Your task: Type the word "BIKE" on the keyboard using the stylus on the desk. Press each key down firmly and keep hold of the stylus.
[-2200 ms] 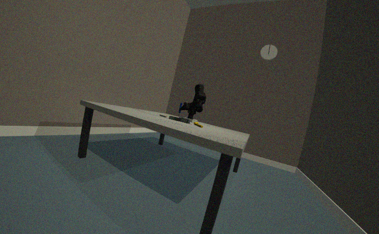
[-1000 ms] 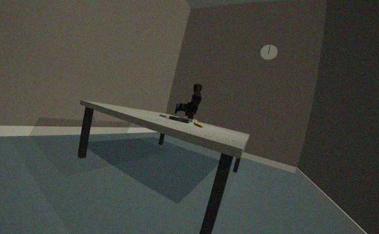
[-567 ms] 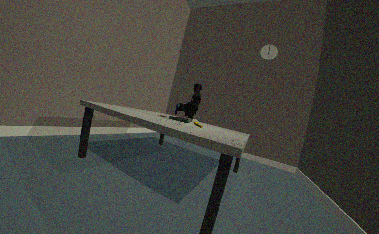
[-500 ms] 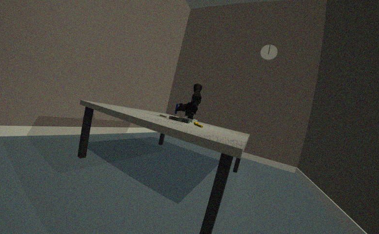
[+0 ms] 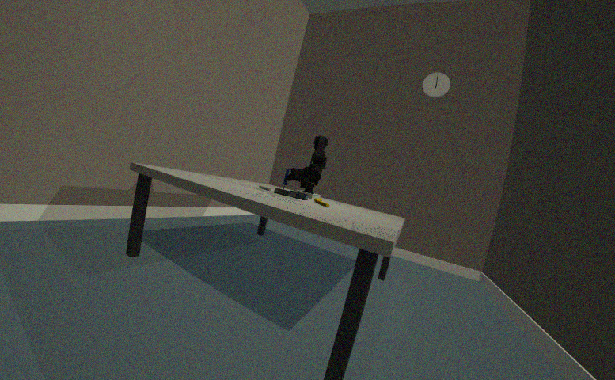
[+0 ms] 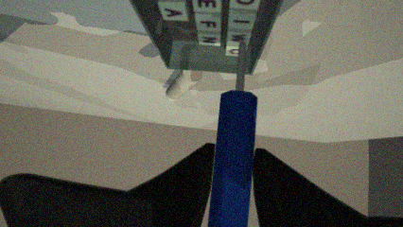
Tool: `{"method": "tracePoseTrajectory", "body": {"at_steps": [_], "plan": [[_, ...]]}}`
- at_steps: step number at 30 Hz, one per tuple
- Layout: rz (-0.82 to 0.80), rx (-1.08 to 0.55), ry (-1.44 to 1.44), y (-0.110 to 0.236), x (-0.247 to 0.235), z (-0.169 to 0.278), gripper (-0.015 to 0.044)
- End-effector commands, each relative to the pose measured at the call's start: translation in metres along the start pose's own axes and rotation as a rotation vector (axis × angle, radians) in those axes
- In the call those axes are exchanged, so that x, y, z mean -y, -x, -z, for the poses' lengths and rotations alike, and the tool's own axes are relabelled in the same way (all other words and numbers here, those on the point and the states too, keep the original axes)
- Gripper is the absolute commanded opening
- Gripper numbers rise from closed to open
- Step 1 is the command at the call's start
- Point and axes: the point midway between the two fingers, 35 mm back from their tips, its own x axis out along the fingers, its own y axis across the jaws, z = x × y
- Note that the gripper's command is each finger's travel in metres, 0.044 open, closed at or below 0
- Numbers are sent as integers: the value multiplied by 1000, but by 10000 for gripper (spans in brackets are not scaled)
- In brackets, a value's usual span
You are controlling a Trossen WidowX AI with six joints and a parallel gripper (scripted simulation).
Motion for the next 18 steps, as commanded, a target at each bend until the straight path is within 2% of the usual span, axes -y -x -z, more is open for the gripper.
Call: {"method": "tracePoseTrajectory", "body": {"at_steps": [1, 18], "plan": [[2, -7, 7, -2, 0, -2, 81], [2, -7, 7, -7, 0, -10, 81]]}}
